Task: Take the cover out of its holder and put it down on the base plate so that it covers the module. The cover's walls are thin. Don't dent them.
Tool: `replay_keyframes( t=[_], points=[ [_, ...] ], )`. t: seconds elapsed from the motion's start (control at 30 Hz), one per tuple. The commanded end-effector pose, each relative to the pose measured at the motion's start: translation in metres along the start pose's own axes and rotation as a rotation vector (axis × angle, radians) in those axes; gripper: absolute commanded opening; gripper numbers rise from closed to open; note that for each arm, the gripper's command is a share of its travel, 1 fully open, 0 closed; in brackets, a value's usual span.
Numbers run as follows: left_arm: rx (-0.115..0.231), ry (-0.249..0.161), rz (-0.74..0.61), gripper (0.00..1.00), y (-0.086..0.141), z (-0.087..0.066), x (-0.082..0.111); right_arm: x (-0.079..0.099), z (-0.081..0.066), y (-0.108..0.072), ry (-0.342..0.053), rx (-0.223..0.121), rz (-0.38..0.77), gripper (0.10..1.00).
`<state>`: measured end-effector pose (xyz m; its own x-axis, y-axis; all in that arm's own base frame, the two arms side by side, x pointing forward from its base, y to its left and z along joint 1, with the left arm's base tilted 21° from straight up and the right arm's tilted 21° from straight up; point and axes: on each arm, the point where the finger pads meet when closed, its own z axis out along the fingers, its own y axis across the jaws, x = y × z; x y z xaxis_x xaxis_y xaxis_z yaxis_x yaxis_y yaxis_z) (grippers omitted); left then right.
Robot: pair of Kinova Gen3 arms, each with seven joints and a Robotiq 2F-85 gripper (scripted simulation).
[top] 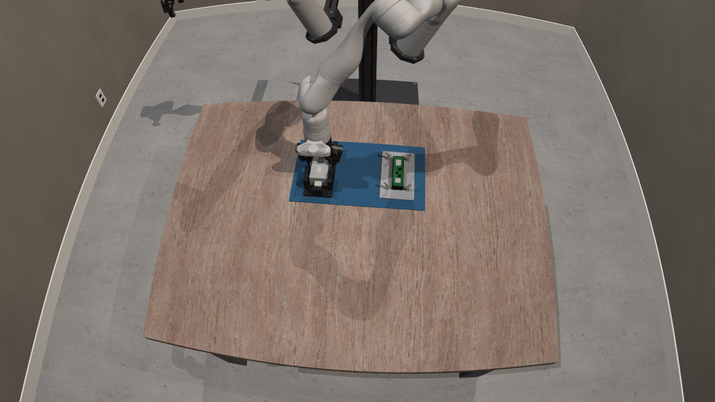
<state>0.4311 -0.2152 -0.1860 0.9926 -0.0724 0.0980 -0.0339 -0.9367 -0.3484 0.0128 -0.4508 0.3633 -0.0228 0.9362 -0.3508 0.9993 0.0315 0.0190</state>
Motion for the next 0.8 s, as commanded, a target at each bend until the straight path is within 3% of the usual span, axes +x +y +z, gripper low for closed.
replay_keyframes(
  t=[0.0, 0.37, 0.7, 0.77],
  points=[
    [-0.001, 0.002, 0.000, 0.001, 0.001, -0.001, 0.001, 0.000, -0.001, 0.000, -0.001, 0.000, 0.000, 0.999],
    [-0.001, 0.002, 0.000, 0.001, 0.001, -0.001, 0.001, 0.000, -0.001, 0.000, -0.001, 0.000, 0.000, 0.999],
    [-0.001, 0.002, 0.000, 0.001, 0.001, -0.031, 0.001, 0.000, -0.001, 0.000, -0.001, 0.000, 0.000, 0.999],
    [-0.001, 0.002, 0.000, 0.001, 0.001, -0.031, 0.001, 0.000, -0.001, 0.000, -0.001, 0.000, 0.000, 0.999]
  ],
)
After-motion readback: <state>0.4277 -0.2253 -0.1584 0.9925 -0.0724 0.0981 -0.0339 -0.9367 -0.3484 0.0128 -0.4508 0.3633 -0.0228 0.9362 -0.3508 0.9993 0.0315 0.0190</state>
